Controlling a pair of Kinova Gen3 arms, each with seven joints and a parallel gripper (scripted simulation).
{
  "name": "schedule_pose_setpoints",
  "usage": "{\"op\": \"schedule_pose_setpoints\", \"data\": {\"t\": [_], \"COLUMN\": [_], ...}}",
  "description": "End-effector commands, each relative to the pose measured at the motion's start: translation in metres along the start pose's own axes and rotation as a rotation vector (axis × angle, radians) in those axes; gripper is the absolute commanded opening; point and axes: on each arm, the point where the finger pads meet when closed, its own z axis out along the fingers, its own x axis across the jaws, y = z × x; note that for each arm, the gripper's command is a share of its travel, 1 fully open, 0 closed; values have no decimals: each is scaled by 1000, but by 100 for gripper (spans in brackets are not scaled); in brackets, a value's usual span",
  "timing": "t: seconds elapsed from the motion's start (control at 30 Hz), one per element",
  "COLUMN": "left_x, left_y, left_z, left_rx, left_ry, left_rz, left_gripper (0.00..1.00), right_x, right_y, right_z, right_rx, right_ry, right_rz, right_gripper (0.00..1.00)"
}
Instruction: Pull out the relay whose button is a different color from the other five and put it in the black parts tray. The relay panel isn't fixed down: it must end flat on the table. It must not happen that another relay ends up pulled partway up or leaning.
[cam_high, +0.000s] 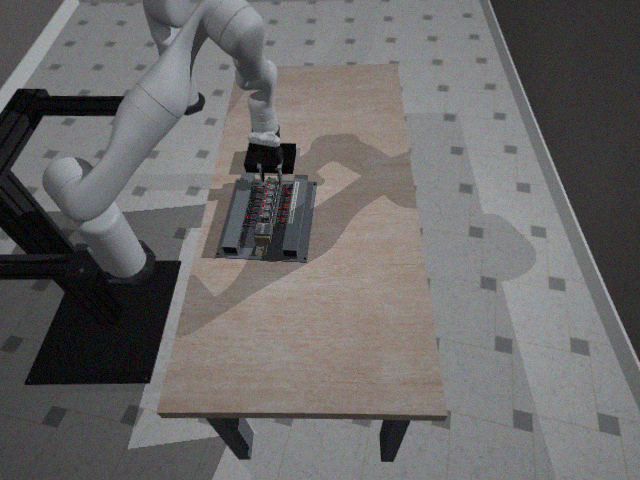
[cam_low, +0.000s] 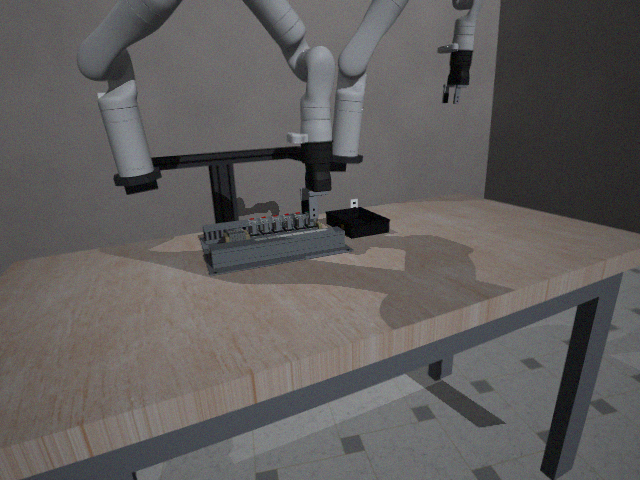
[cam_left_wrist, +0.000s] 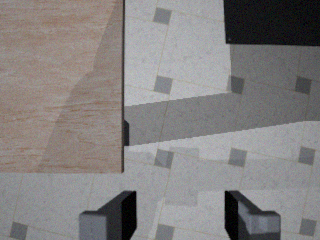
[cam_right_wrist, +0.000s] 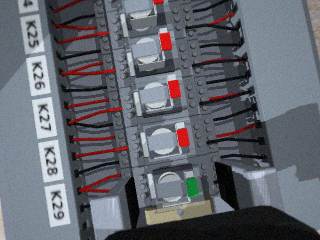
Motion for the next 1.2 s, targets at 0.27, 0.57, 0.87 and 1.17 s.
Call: {"op": "schedule_pose_setpoints", "data": {"t": [0.27, 0.57, 0.87, 1.17], "left_x": [0, 0, 0, 0], "left_y": [0, 0, 0, 0], "left_z": [-1, -1, -1, -1], "left_rx": [-2, -2, -2, -2], "left_ry": [0, 0, 0, 0], "left_rz": [0, 0, 0, 0], "left_gripper": [100, 100, 100, 100], "right_x": [-1, -1, -1, -1], "right_y": [1, 1, 1, 1], "right_z": [11, 16, 17, 17], "right_rx": [-2, -2, -2, -2], "right_ry": [-1, -1, -1, -1], "right_rz": [0, 0, 0, 0], "right_gripper": [98, 98, 98, 98]}}
